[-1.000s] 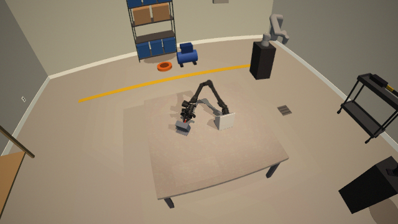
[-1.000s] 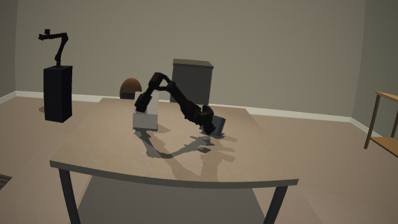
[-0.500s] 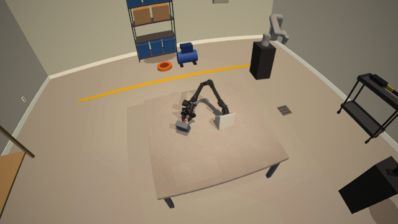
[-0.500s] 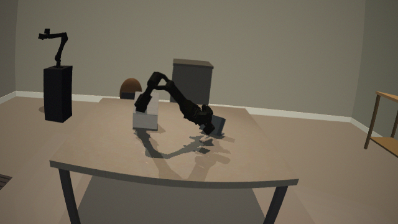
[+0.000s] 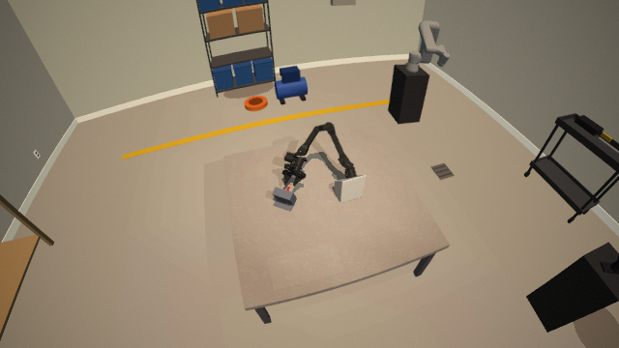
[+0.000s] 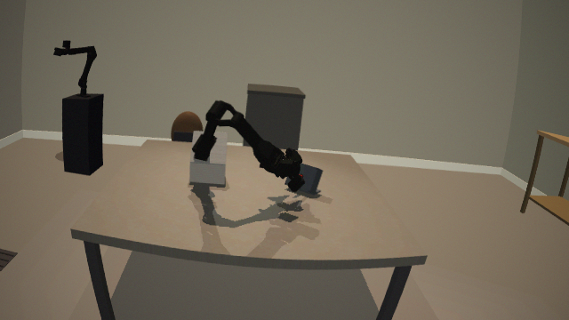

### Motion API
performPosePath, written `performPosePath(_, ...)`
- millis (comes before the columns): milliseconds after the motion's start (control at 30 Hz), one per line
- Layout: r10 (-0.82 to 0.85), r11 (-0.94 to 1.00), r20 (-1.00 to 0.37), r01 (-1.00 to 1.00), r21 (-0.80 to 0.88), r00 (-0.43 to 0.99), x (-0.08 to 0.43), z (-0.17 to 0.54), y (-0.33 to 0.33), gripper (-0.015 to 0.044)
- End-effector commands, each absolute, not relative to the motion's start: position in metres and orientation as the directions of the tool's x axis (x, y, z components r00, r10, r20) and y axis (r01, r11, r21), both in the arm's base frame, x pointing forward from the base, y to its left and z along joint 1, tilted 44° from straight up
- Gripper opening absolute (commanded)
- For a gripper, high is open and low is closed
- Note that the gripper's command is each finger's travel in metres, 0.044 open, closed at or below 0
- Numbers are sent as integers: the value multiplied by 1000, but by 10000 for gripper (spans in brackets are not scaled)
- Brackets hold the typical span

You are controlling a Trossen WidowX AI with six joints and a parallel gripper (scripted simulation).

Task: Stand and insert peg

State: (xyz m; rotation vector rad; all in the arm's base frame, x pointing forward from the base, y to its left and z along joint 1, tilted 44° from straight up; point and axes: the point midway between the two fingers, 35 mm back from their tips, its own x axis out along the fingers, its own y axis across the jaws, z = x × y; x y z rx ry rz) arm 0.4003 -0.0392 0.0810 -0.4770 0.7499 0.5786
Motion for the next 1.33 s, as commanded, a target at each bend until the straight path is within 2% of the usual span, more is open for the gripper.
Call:
performPosePath(0,315,743,-740,-640,-197,594,396,87,-43,440)
performPosePath(1300,311,745,-742,-637,-197,594,359,138,-56,440)
